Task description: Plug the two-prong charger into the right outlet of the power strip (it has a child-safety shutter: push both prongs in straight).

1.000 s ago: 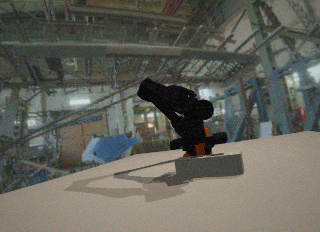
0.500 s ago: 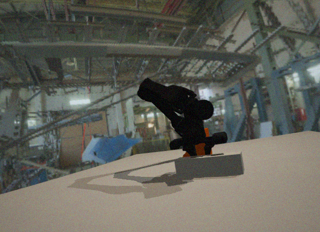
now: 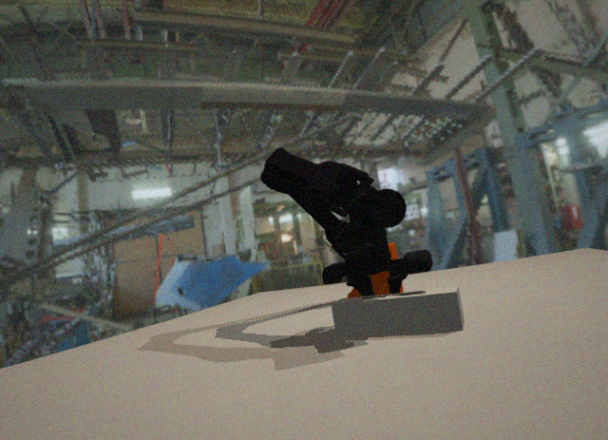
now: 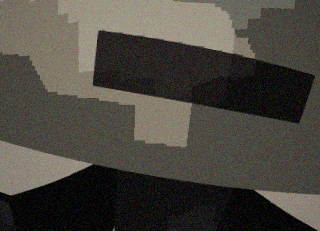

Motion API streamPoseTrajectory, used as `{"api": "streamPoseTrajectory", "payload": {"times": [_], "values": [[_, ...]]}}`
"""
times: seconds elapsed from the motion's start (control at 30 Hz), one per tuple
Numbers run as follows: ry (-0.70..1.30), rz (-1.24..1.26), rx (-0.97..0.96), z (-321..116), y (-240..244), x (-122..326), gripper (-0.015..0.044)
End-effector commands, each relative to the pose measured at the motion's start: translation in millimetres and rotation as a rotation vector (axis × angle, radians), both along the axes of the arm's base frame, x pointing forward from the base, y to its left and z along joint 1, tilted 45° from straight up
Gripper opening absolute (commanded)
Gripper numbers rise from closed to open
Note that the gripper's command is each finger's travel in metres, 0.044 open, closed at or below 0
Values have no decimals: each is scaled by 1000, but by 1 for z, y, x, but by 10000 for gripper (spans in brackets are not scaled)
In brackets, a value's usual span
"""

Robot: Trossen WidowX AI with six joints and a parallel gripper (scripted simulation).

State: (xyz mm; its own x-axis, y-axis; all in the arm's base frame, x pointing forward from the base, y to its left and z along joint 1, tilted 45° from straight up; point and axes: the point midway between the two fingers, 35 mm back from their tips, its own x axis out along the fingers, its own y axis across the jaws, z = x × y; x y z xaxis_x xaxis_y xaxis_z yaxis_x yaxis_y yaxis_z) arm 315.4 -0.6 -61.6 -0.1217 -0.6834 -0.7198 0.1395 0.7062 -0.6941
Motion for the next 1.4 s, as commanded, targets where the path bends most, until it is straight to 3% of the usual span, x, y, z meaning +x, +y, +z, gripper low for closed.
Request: {"api": "streamPoseTrajectory", "payload": {"times": [0.0, 1.37], "values": [[-42, 8, -7, 4, 1, 10, 0], [-42, 8, -6, 7, 4, 8, 0]]}}
